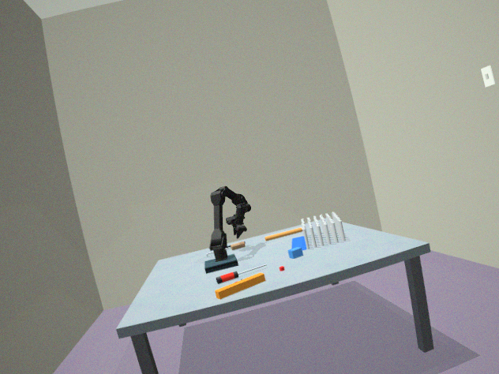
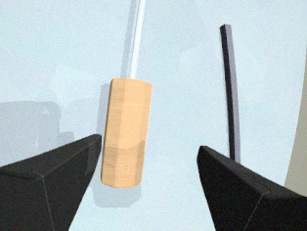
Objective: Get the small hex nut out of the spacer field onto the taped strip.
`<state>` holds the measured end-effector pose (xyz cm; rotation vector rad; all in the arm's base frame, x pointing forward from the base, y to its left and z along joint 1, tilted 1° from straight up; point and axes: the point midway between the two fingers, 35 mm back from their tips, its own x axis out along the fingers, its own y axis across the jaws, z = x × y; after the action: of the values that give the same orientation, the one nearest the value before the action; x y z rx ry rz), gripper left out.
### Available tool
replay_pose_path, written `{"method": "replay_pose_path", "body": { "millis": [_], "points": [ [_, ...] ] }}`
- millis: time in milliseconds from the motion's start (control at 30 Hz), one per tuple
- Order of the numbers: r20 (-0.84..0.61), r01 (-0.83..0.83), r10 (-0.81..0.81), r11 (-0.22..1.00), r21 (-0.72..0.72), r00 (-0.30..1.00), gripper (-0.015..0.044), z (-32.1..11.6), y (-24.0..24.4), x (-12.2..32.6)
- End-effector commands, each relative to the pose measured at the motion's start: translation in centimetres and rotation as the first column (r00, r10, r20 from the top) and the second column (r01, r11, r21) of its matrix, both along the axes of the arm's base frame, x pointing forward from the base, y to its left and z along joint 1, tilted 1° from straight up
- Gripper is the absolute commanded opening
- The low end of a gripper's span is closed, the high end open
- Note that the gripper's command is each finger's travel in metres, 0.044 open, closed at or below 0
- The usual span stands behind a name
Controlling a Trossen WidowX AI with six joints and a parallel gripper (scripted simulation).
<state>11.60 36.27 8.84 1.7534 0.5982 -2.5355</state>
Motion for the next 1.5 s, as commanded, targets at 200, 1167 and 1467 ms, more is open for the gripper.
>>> {"method": "replay_pose_path", "body": {
  "millis": [200, 1167, 1467],
  "points": [
    [-0.008, -0.002, 0.002, 1.0, -0.009, 1.0, 0.028, -2.0, 0.0, -0.1],
    [-0.009, -0.005, 0.005, 1.0, -0.008, 1.0, 0.028, -6.4, -0.1, -0.2],
    [-0.009, -0.005, 0.005, 1.0, -0.008, 1.0, 0.022, -6.4, -0.1, -0.2]
  ]
}}
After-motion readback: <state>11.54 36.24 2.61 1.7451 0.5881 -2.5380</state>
